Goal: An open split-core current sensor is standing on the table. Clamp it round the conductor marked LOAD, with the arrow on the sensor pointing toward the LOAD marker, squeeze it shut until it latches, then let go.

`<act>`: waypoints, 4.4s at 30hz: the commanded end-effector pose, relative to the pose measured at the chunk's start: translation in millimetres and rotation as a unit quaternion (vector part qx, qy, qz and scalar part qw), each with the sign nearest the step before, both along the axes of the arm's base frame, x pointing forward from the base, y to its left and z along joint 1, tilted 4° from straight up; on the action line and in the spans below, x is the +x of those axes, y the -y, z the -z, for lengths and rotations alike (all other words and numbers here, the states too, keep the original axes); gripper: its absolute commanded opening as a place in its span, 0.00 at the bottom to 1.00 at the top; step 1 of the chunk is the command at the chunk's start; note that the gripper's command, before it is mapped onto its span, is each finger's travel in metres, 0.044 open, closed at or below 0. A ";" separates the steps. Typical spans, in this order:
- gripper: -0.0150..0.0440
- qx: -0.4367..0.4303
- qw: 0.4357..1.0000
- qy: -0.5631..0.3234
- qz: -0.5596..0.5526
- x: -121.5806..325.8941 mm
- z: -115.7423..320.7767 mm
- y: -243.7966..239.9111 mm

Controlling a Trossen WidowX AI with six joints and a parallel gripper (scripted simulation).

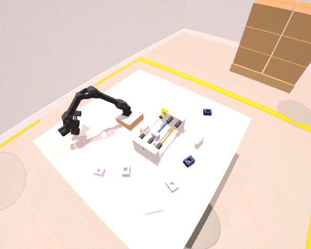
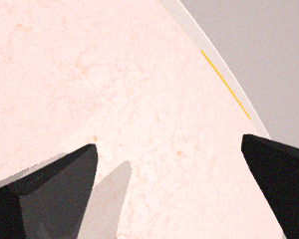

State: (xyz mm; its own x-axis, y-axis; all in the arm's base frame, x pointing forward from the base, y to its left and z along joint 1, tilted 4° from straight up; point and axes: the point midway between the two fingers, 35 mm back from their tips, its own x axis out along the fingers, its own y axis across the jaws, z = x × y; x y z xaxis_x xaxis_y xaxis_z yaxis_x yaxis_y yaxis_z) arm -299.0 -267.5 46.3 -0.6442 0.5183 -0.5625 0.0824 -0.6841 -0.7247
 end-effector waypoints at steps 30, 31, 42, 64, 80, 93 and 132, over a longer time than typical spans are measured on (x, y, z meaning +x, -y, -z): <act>1.00 -0.315 0.718 0.195 -0.589 417.3 -109.7 111.1; 1.00 -0.314 0.701 0.201 -0.608 430.5 -114.3 102.6; 1.00 -0.357 0.440 0.280 -0.775 562.9 -169.1 0.9; 1.00 -0.421 -0.141 0.371 -0.815 614.7 -276.6 -267.5; 1.00 -0.019 -0.088 0.406 -0.909 610.9 -153.4 -331.1; 1.00 0.210 -0.054 0.374 -0.902 561.2 -112.5 -353.6; 1.00 0.276 0.239 0.383 -0.848 517.8 -44.7 -210.9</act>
